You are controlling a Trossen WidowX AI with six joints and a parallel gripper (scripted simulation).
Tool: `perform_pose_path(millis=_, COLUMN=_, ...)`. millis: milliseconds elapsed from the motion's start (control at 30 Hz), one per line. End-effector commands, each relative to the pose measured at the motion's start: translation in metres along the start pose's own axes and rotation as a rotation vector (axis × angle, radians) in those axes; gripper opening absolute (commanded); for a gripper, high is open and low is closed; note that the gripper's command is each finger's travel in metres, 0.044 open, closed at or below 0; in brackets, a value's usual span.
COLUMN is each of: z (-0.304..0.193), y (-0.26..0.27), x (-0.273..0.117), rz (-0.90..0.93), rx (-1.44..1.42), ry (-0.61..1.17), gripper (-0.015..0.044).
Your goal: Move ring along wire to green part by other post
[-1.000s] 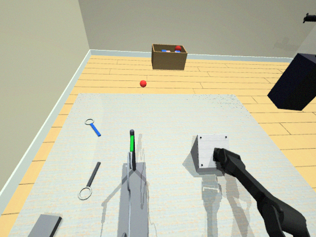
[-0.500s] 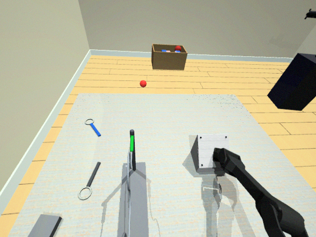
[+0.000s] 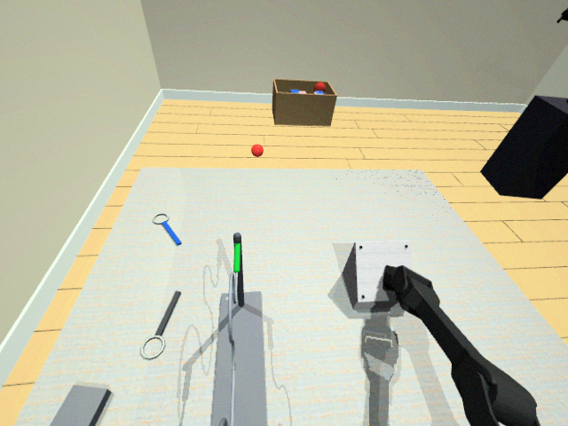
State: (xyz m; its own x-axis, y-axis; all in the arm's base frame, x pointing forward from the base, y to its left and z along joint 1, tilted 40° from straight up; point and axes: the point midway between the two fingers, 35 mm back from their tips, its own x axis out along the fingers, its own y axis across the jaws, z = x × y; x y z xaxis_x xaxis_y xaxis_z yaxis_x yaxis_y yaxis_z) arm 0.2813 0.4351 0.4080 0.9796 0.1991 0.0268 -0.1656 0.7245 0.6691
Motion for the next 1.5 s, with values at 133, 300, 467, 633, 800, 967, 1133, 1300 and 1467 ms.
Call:
perform_pose_path(millis=133, z=0.001, y=0.0, x=0.015, rz=0.001, rx=0.005, ry=-0.002, gripper=0.016)
perform_pose_path(millis=300, z=0.001, y=0.0, x=0.023, rz=0.001, rx=0.005, ry=-0.002, gripper=0.016)
perform_pose_path(millis=467, z=0.001, y=-0.001, x=0.031, rz=0.001, rx=0.005, ry=-0.003, gripper=0.016)
perform_pose_path(millis=633, z=0.002, y=-0.002, x=0.038, rz=0.002, rx=0.005, ry=-0.003, gripper=0.016)
perform_pose_path(millis=800, z=0.002, y=-0.002, x=0.042, rz=0.002, rx=0.005, ry=-0.003, gripper=0.016)
perform_pose_path(millis=967, z=0.002, y=-0.002, x=0.042, rz=0.002, rx=0.005, ry=-0.003, gripper=0.016)
perform_pose_path(millis=1133, z=0.002, y=-0.002, x=0.042, rz=0.002, rx=0.005, ry=-0.003, gripper=0.016)
perform_pose_path(millis=1300, z=0.002, y=-0.002, x=0.042, rz=0.002, rx=0.005, ry=-0.003, gripper=0.016)
perform_pose_path(millis=1467, z=0.002, y=-0.002, x=0.042, rz=0.002, rx=0.005, ry=-0.003, gripper=0.016)
